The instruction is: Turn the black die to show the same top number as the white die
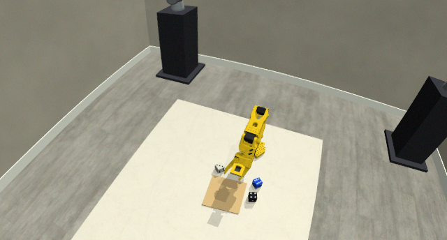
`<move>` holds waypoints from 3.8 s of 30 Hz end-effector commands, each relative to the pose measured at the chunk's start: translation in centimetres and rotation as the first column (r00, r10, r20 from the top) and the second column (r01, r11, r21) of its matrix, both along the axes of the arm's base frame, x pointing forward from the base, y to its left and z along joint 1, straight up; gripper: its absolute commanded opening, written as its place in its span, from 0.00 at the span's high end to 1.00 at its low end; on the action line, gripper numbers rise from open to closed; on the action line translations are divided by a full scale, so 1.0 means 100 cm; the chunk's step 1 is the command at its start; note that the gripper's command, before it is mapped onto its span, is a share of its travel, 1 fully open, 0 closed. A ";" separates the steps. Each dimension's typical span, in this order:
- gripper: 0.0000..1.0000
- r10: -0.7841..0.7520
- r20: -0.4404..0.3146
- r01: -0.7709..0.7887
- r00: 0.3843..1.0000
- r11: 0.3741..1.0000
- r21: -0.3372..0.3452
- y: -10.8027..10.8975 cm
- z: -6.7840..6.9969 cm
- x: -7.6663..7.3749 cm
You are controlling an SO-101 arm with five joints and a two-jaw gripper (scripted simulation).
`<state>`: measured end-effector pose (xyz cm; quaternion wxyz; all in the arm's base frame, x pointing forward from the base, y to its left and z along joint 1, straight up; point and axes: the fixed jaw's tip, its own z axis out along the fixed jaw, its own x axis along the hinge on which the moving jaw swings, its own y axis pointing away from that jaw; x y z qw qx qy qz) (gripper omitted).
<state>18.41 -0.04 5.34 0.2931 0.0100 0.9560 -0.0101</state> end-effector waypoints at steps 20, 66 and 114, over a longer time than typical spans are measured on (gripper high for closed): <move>0.65 0.323 0.071 -0.324 0.944 0.946 -0.002 0.070 0.007 0.024; 0.65 0.335 0.099 -0.336 0.937 0.942 -0.006 0.073 0.012 0.026; 0.65 0.290 0.539 -0.329 0.791 0.944 -0.026 0.074 0.105 0.030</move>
